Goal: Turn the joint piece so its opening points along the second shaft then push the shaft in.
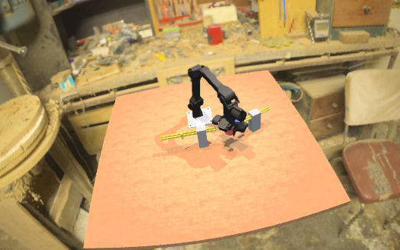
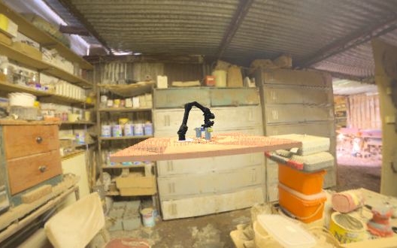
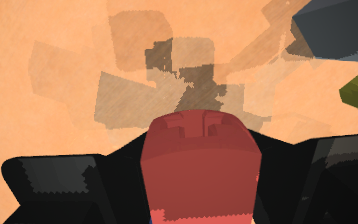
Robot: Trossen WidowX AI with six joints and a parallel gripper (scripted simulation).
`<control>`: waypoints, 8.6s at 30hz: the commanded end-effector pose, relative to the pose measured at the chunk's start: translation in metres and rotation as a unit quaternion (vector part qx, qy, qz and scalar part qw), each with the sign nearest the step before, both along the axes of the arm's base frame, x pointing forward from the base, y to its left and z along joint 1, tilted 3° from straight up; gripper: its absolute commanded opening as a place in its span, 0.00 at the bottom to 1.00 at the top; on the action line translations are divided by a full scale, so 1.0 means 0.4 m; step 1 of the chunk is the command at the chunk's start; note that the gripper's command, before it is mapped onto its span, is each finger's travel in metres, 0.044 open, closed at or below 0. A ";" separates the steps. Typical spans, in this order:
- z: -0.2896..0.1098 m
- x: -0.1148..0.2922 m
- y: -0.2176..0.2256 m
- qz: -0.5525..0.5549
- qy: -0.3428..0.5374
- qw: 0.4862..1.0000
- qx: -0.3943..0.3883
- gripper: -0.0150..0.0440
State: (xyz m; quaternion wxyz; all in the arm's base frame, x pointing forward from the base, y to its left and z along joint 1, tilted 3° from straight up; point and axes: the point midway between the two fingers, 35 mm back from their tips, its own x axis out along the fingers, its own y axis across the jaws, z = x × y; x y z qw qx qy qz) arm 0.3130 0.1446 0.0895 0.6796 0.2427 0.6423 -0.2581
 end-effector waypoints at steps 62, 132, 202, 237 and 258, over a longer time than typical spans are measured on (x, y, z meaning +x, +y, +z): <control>-0.001 -0.010 -0.009 -0.073 -0.002 0.997 0.000 0.25; -0.003 -0.070 -0.031 -0.432 -0.007 0.902 -0.008 0.43; 0.373 -0.089 -0.021 0.028 -0.055 0.998 0.028 1.00; 0.305 -0.083 -0.190 -0.249 0.037 0.954 0.165 1.00; 0.268 -0.093 -0.279 -0.418 0.083 0.870 0.249 1.00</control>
